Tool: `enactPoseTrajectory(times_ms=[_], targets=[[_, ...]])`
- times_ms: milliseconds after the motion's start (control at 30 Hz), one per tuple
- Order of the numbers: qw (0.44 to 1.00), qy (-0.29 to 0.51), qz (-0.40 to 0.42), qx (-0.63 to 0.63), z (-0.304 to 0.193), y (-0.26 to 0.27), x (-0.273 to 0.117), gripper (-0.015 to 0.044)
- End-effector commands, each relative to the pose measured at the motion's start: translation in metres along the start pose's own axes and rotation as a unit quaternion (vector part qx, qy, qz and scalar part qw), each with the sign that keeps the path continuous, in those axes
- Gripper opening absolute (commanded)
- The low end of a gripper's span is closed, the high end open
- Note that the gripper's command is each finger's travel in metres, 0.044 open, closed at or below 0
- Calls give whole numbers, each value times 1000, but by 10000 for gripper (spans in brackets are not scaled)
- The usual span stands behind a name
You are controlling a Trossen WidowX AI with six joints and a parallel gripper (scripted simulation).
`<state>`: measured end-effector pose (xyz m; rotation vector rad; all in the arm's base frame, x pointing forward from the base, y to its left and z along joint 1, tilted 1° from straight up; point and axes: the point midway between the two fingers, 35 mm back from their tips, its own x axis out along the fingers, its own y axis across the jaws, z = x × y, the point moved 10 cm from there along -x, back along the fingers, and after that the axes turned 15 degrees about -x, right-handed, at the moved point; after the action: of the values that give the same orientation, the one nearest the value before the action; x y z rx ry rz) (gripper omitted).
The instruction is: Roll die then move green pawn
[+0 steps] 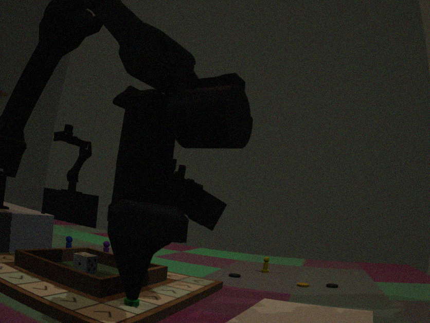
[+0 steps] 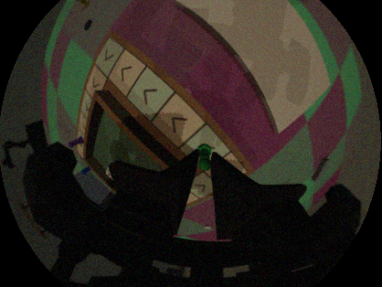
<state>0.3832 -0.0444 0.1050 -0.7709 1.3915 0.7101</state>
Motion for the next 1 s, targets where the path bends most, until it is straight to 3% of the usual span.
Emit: enactPoseTrajectory(times_ms=[0,267,833,967], targets=[[1000,-3,2,-3,0,0,1,16],[1000,-3,1,-3,1,0,-3,0],[1000,-3,1,-3,5,0,-116,0],[1000,-3,1,-3,4,2,-126,0]])
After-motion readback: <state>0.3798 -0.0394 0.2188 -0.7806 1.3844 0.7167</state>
